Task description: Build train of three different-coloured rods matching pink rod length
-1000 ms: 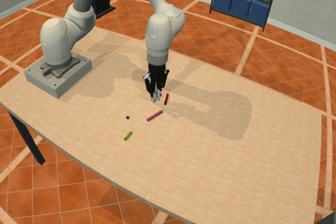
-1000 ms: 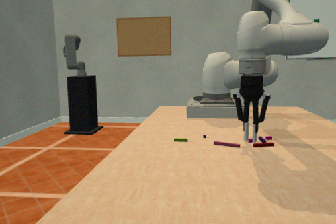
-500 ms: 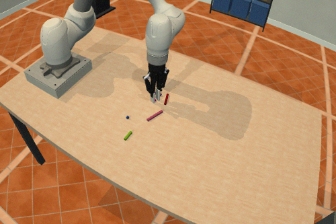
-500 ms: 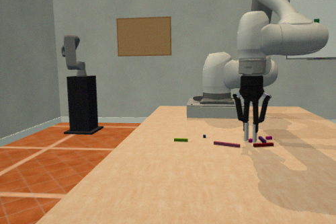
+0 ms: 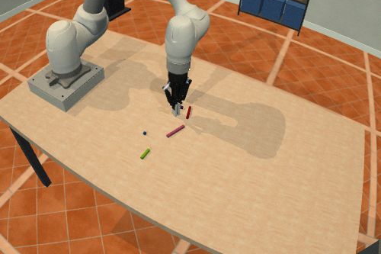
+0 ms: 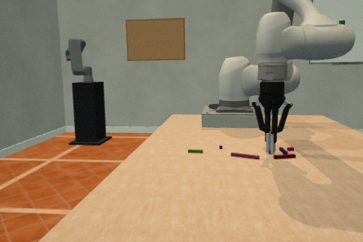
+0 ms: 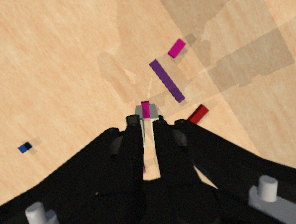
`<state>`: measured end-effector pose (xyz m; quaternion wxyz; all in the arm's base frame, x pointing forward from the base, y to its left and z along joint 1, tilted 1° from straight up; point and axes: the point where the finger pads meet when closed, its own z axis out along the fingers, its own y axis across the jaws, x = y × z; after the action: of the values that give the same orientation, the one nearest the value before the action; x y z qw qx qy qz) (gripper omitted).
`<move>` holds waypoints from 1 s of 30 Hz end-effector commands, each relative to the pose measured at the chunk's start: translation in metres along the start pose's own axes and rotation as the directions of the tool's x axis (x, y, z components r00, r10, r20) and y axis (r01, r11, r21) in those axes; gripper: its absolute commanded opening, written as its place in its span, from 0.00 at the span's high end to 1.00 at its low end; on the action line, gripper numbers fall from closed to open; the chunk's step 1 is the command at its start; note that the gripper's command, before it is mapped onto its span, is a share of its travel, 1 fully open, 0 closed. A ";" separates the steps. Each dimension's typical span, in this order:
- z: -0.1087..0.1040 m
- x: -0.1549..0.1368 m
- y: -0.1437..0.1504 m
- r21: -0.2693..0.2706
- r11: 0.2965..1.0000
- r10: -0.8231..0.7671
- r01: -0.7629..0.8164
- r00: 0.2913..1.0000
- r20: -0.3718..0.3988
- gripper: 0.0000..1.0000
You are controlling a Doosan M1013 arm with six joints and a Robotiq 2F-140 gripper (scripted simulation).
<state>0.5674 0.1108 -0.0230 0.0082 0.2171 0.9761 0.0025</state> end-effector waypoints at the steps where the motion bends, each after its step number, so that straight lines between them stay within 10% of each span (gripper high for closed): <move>1: 0.004 0.005 -0.001 0.001 1.000 -0.003 0.003 1.000 -0.006 0.97; 30: -0.015 0.005 -0.001 0.001 1.000 -0.003 0.003 1.000 -0.006 0.97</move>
<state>0.5650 0.1105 -0.0173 0.0068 0.2171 0.9761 0.0020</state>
